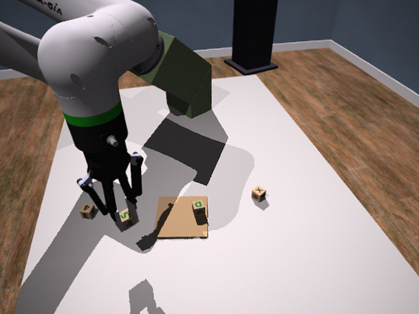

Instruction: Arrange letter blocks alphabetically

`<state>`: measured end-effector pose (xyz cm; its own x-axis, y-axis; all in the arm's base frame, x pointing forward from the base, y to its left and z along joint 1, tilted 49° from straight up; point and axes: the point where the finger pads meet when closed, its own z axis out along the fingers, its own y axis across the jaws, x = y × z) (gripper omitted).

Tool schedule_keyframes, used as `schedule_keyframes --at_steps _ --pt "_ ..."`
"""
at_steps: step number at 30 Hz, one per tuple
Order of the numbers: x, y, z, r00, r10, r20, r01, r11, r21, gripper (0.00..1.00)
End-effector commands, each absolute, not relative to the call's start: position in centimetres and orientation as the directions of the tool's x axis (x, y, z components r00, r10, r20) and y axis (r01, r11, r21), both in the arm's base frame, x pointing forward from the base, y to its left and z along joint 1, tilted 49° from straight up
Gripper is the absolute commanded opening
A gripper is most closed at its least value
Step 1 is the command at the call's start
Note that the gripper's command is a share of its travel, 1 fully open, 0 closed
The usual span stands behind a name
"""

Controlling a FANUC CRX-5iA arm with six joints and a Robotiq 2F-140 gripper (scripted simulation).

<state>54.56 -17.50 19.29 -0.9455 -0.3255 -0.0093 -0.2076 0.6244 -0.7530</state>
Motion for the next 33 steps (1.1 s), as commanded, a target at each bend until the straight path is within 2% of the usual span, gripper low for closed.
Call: schedule_keyframes --at_steps 1,10,12,13,20,27,33 --pt "54.4 -16.1 17.8 -0.908 -0.409 0.095 -0.338 0.578 -0.743 0.16" --pt "53.5 -12.9 14.2 -0.737 -0.582 0.344 -0.629 0.403 -0.664 0.16" --pt "53.5 -12.9 14.2 -0.737 -0.582 0.344 -0.629 0.403 -0.664 0.16" --pt "53.1 -12.0 13.1 -0.664 -0.622 0.415 -0.705 0.337 -0.624 0.16" --pt "52.1 -10.1 10.8 -0.480 -0.682 0.552 -0.841 0.180 -0.510 0.16" --pt "50.9 -8.2 8.4 -0.245 -0.700 0.671 -0.937 -0.008 -0.350 0.16" --pt "50.7 -8.1 8.2 -0.222 -0.699 0.680 -0.942 -0.025 -0.333 0.16"
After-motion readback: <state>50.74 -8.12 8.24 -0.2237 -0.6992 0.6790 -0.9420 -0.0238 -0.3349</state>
